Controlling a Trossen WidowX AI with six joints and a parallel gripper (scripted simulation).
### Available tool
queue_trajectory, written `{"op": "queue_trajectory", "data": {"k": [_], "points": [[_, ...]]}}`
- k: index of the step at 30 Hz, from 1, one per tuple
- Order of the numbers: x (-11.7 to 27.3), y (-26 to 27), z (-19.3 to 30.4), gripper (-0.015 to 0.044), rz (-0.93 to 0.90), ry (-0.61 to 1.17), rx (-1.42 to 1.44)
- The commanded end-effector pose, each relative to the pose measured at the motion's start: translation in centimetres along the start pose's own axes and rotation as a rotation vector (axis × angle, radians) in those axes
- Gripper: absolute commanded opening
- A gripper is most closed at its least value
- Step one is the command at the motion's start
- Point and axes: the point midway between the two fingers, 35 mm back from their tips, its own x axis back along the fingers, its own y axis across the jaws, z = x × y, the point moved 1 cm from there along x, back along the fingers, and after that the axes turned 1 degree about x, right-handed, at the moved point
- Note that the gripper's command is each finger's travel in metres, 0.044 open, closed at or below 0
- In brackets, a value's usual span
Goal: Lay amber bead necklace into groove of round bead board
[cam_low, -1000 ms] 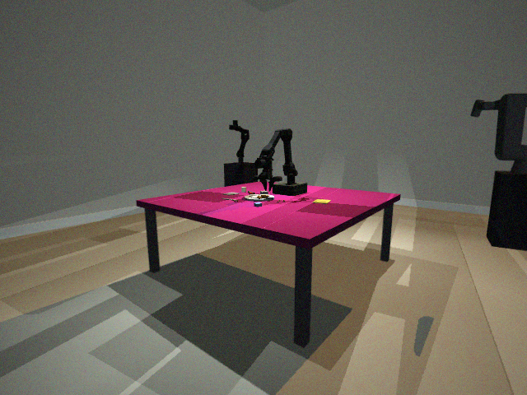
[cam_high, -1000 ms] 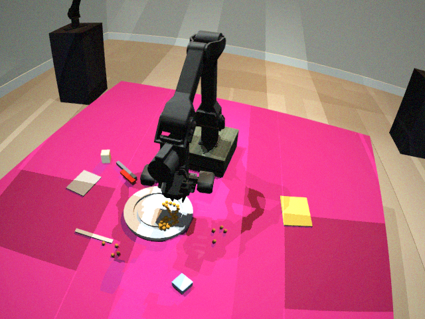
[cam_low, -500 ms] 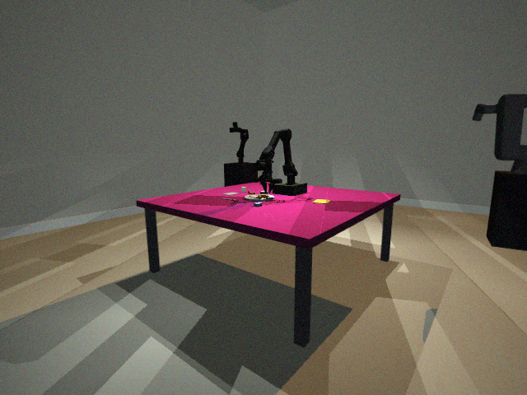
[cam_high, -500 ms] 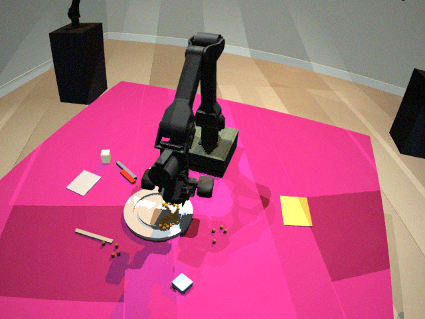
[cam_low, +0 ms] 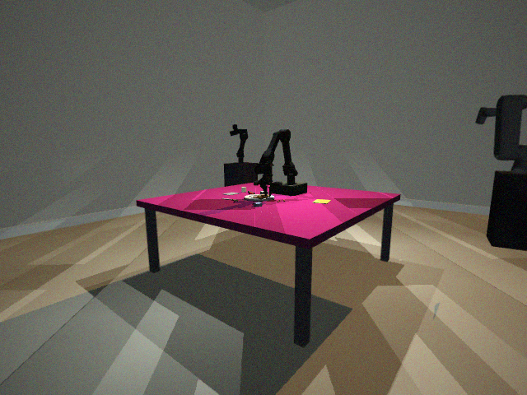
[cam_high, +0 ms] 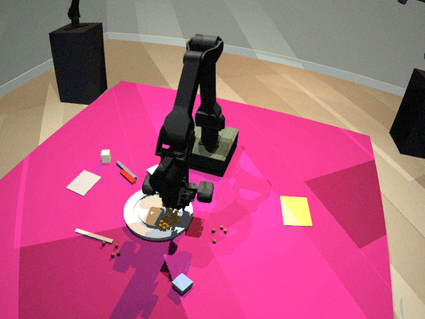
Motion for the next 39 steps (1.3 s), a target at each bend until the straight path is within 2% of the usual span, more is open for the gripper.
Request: {"op": "queue_trajectory", "data": {"k": [1,3,39], "points": [[0.05,0.00,-0.02,0.0041,0.000,-0.001,0.000],[0.05,0.00,-0.02,0.0000,0.000,-0.001,0.000],[0.25,-0.01,-0.03,0.0000,0.001,-0.001,0.000]]}}
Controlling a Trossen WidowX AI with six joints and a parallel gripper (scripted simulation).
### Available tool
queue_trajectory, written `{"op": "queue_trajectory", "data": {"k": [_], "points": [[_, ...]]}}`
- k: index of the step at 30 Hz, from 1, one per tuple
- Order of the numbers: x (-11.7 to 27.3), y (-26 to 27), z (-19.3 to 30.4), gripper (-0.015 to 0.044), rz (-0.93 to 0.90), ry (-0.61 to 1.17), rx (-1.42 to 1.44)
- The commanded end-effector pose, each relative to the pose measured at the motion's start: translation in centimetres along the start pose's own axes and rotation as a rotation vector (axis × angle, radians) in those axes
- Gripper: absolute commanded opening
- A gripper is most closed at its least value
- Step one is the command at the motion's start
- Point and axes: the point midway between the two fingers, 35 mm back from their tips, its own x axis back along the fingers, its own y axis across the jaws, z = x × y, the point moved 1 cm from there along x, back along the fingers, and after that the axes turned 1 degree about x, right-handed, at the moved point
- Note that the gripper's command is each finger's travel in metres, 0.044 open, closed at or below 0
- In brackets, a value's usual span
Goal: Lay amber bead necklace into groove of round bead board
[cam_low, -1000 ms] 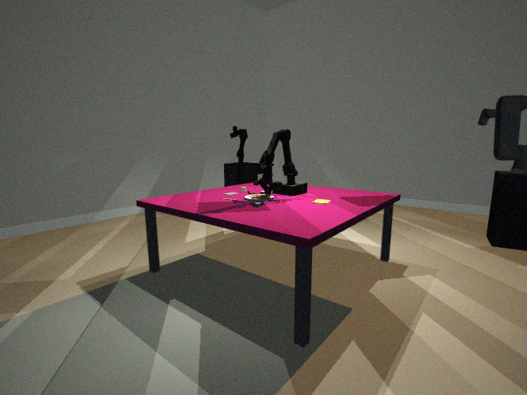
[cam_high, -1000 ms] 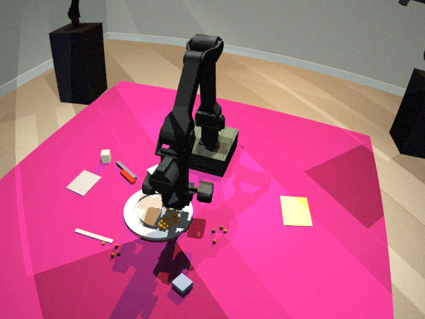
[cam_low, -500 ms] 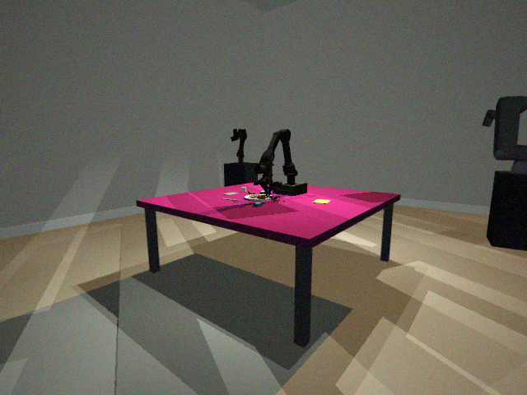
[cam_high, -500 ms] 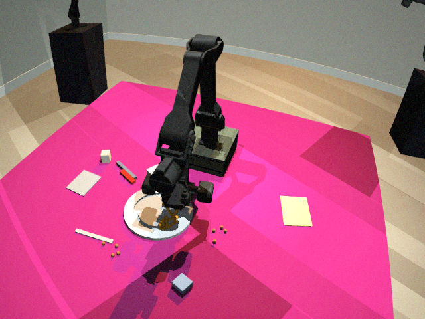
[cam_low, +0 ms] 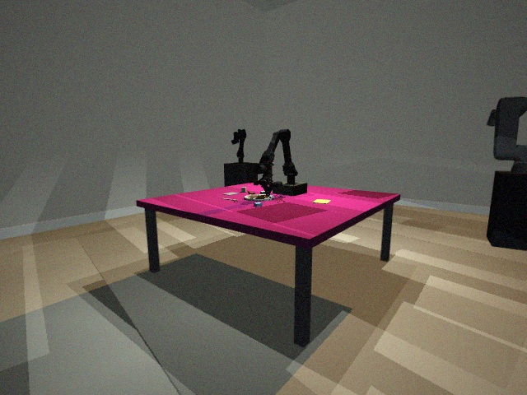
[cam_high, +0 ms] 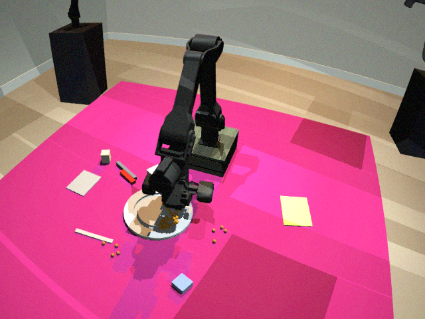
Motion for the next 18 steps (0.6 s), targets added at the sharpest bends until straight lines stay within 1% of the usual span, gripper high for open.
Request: {"op": "queue_trajectory", "data": {"k": [1,8,12,18], "points": [[0.5,0.0,0.0,0.0000,0.001,-0.001,-0.001],[2.4,-0.1,0.0,0.0000,0.005,-0.001,-0.007],[2.5,-0.3,0.0,0.0000,0.005,-0.001,-0.007],[2.5,-2.1,0.0,0.0000,0.007,-0.001,-0.007]]}}
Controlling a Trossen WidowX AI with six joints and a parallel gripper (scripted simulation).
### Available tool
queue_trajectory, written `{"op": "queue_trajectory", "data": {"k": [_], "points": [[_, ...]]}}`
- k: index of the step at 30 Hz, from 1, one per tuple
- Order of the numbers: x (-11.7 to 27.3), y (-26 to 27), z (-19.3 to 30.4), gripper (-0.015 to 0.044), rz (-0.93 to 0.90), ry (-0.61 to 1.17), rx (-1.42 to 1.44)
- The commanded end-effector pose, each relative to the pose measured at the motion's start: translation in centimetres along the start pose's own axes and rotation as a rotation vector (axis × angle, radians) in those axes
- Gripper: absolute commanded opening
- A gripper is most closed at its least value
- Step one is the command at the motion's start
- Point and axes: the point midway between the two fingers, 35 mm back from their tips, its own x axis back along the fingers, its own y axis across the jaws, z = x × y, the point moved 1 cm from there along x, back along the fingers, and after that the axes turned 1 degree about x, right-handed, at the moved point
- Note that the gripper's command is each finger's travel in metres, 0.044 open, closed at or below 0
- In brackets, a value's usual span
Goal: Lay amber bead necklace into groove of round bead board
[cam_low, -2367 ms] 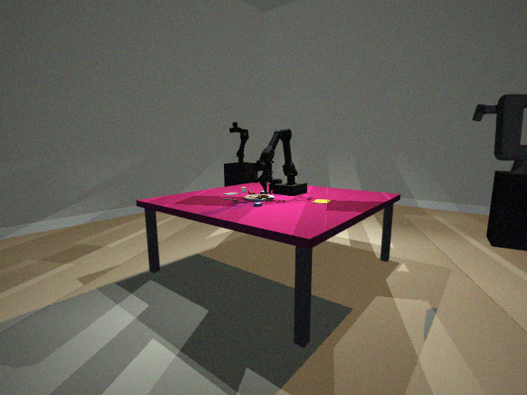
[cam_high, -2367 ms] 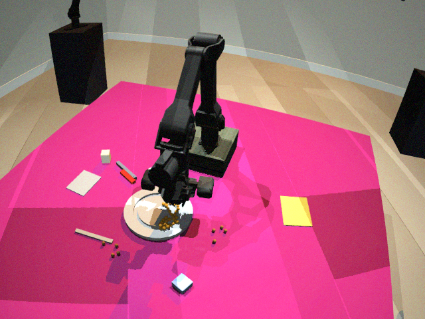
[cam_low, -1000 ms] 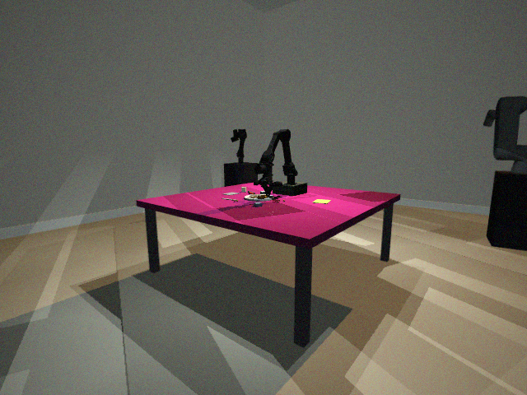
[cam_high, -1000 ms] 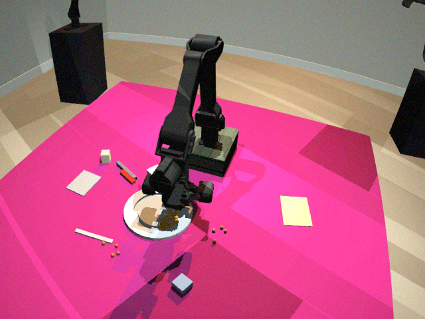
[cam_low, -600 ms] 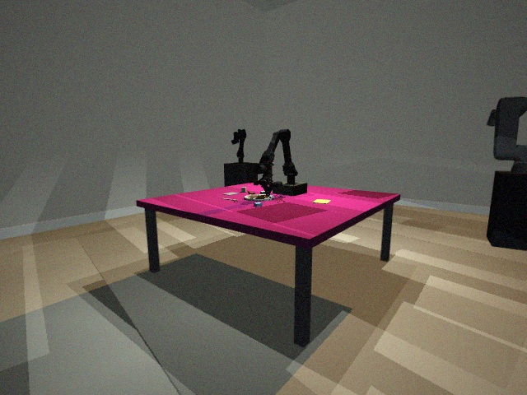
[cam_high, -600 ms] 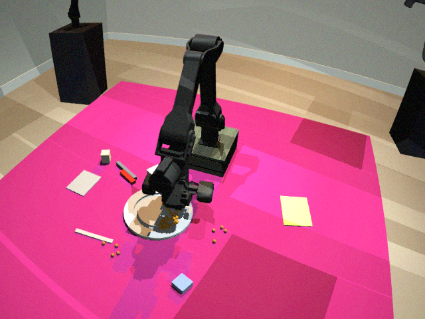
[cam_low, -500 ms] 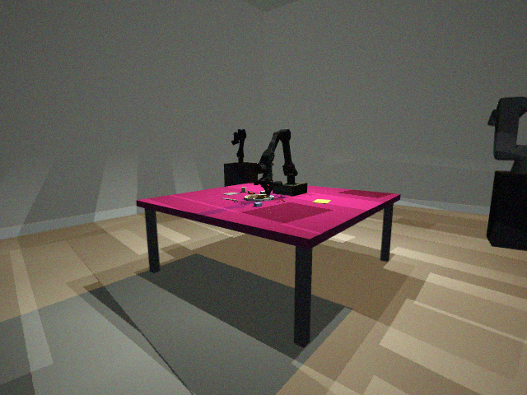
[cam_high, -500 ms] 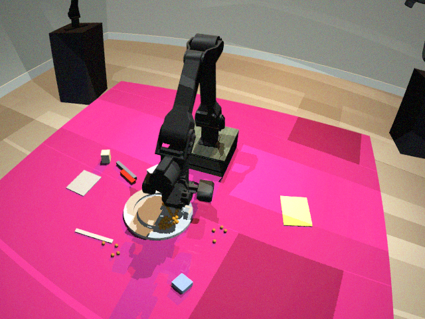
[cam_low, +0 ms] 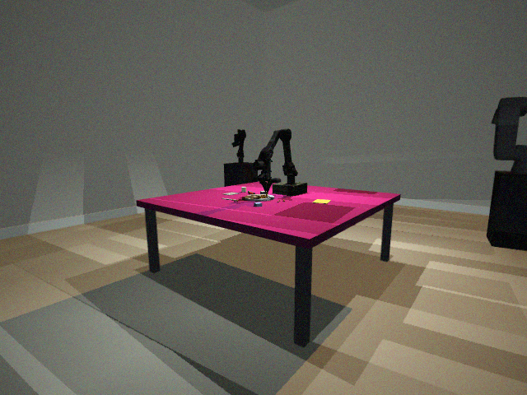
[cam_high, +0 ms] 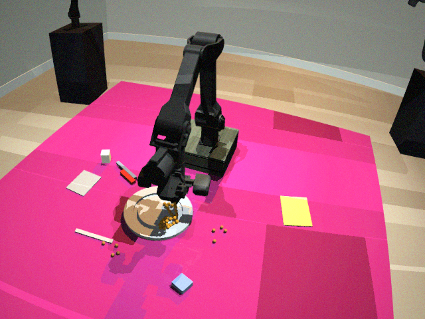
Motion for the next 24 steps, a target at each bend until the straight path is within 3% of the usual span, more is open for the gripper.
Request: {"op": "queue_trajectory", "data": {"k": [1,24], "points": [[0.2,-1.4,-0.1,0.0000,0.005,-0.003,0.002],[0.2,-8.7,1.0,0.0000,0.011,-0.002,0.002]]}}
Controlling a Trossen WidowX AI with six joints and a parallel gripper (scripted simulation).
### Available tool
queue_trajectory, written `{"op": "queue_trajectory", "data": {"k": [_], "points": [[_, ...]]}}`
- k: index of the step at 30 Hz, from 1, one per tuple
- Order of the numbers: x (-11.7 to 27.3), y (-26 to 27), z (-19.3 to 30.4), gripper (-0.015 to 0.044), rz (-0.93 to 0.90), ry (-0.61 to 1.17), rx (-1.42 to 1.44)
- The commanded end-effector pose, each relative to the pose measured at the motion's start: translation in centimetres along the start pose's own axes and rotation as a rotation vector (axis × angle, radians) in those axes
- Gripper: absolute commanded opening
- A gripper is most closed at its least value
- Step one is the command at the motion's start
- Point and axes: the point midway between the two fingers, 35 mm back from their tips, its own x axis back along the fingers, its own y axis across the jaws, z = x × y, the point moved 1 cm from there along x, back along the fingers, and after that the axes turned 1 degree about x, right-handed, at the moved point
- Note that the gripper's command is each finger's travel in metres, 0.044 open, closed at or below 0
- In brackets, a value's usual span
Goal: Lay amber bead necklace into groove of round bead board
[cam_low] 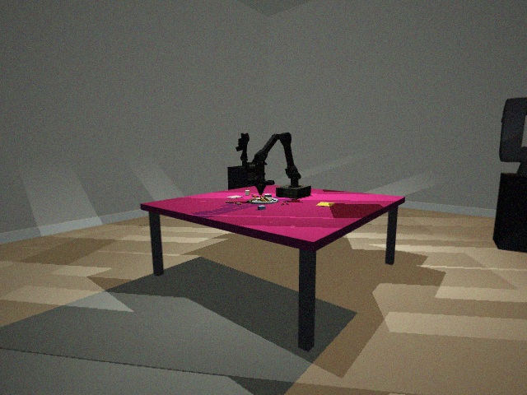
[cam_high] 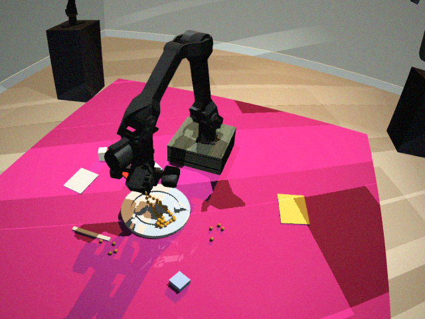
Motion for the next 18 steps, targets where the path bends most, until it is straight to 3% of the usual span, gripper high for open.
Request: {"op": "queue_trajectory", "data": {"k": [1,18], "points": [[0.1,-1.2,0.2,0.0000,-0.001,-0.006,0.004],[-2.1,-1.2,0.2,0.0000,-0.001,-0.005,0.004]]}}
